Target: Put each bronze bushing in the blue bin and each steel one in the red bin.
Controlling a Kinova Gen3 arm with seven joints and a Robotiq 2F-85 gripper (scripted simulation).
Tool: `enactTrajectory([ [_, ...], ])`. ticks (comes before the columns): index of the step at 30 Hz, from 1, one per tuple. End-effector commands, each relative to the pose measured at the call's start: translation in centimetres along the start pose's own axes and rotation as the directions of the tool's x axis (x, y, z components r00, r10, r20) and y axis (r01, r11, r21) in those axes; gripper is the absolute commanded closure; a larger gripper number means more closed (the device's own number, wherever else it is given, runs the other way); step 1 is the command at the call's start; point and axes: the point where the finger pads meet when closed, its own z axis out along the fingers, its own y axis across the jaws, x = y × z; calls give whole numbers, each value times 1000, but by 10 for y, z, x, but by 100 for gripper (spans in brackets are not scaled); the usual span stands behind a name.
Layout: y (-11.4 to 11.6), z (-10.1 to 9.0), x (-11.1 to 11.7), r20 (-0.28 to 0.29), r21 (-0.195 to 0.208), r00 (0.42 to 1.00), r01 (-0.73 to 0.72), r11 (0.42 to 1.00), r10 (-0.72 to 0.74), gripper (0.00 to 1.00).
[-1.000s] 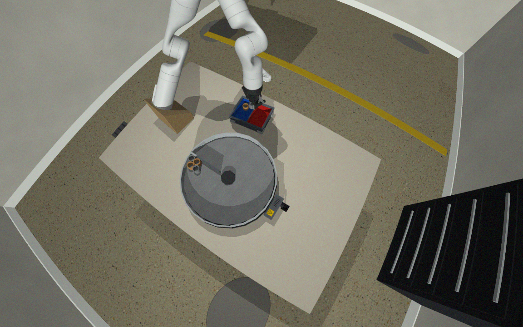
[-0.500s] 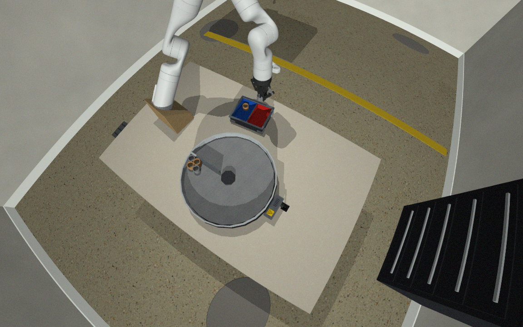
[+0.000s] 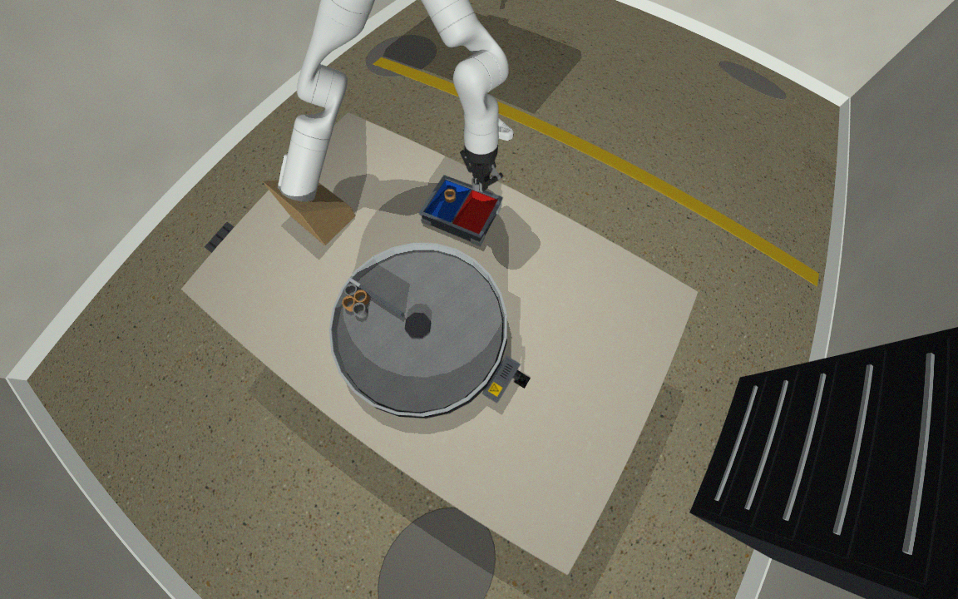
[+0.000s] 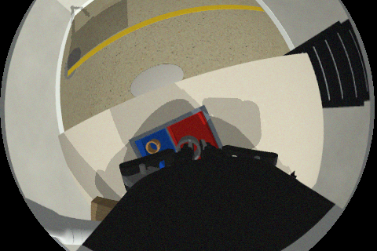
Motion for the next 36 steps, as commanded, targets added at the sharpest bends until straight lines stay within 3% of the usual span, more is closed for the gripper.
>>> enactTrajectory([
  [1,-6,10,2,-3,22,1000,6,1000,-6,100],
  [4,-6,10,2,-3,22,1000,6,1000,-6,100],
  [9,-7,36,2,-3,22,1000,6,1000,-6,100],
  [12,-7,36,2,-3,22,1000,6,1000,-6,100],
  [17,-7,61,2,-3,22,1000,6,1000,-6,100],
  [36,-7,67,2,-3,21,1000,6,1000,-6,100],
])
